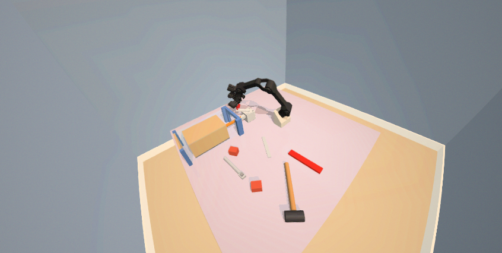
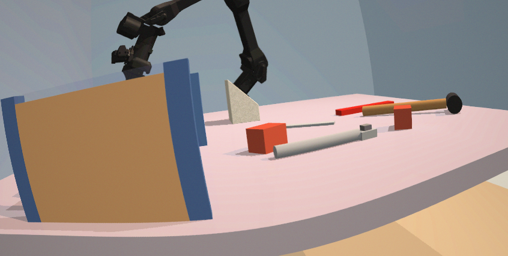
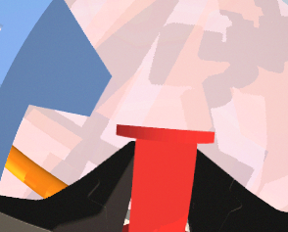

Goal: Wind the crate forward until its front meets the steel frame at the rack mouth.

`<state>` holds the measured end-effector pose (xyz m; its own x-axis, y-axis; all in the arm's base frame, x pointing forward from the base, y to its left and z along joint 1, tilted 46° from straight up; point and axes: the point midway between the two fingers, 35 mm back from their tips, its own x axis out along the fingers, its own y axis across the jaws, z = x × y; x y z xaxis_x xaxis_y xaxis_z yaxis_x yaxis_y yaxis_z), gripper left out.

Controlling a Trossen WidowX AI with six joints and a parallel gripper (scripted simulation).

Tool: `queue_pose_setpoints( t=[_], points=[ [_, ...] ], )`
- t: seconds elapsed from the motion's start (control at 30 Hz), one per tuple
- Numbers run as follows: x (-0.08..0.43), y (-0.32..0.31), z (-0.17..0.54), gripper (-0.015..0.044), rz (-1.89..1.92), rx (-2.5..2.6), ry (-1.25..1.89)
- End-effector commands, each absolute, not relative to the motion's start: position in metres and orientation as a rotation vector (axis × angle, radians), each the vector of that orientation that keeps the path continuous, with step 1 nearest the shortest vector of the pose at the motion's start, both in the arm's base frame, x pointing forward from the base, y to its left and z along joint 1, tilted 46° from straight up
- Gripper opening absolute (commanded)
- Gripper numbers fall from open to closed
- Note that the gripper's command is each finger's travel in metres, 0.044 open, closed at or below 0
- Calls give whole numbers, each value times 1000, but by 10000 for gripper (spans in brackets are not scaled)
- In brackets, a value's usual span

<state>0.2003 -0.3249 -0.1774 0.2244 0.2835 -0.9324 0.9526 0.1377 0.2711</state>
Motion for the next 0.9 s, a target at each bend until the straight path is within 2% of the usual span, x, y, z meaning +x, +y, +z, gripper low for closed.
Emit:
queue_pose_setpoints(
  t=[0.0,0.87],
  points=[
    [216,-312,-169,0,-707,1396,1283],
    [235,-291,-146,0,-704,1399,1284]
  ],
)
